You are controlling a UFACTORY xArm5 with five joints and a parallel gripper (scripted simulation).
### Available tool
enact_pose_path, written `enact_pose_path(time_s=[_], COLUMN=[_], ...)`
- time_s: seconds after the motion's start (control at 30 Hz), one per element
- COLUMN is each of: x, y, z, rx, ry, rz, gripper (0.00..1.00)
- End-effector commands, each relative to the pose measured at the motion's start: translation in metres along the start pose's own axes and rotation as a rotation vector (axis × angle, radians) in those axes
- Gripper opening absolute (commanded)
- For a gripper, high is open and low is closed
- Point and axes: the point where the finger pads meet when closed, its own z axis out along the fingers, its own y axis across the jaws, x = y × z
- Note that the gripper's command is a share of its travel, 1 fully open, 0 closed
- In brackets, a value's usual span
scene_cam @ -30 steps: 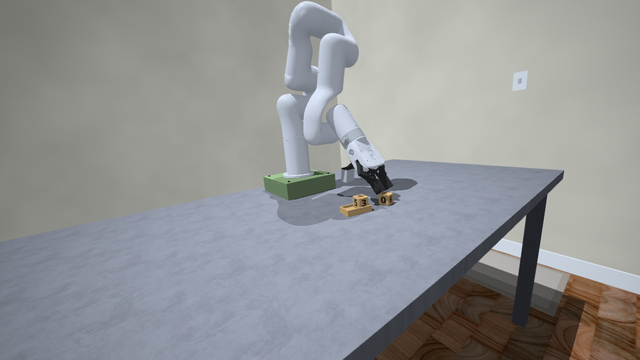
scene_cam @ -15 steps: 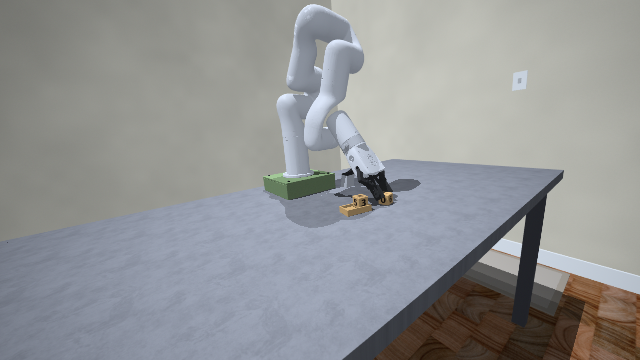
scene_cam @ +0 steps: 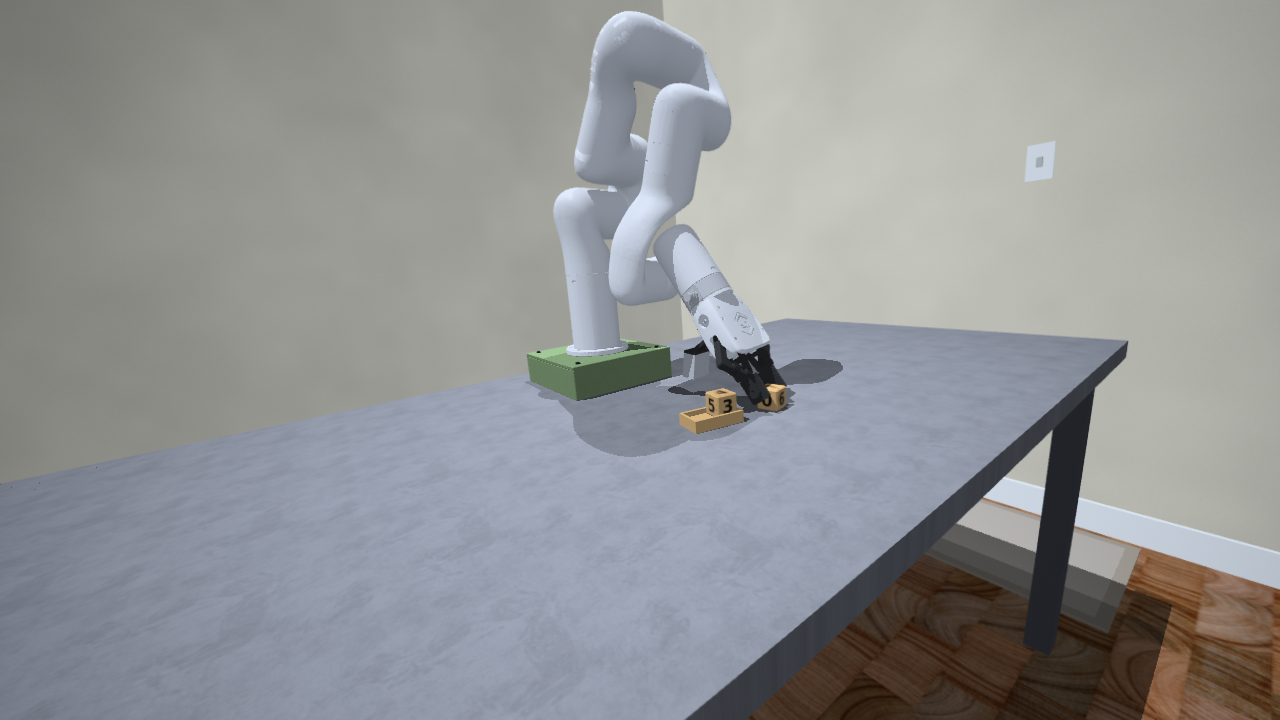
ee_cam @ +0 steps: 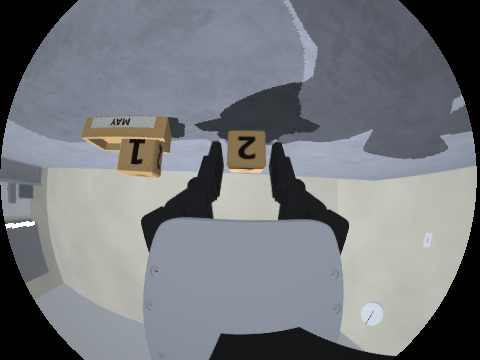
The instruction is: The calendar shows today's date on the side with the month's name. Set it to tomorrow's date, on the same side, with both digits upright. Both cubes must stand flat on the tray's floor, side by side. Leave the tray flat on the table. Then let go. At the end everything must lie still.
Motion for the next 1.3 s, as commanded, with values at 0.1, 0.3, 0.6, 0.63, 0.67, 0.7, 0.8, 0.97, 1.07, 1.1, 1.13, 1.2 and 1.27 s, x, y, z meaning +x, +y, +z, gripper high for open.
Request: enact_pose_path(time_s=[0.1,0.3,0.6,0.63,0.67,0.7,0.8,0.97,1.07,1.1,1.13,1.2,1.27], x=[-0.0007,-0.0007,-0.0007,-0.0007,-0.0007,-0.0007,-0.0007,-0.0007,-0.0007,-0.0007,-0.0007,-0.0007,-0.0007], y=[0.0000,0.0000,0.0000,0.0000,0.0000,0.0000,0.0000,0.0000,0.0000,0.0000,0.0000,0.0000,0.0000], z=[-0.0001,-0.0001,-0.0001,-0.0001,-0.0001,-0.0001,-0.0001,-0.0001,-0.0001,-0.0001,-0.0001,-0.0001,-0.0001], rx=[0.000,0.000,0.000,0.000,0.000,0.000,0.000,0.000,0.000,0.000,0.000,0.000,0.000], ry=[-0.002,-0.002,-0.002,-0.002,-0.002,-0.002,-0.002,-0.002,-0.002,-0.002,-0.002,-0.002,-0.002], rz=[0.000,0.000,0.000,0.000,0.000,0.000,0.000,0.000,0.000,0.000,0.000,0.000,0.000], gripper=[0.49,0.49,0.49,0.49,0.49,0.49,0.49,0.29,0.29,0.29,0.29,0.29,0.29])
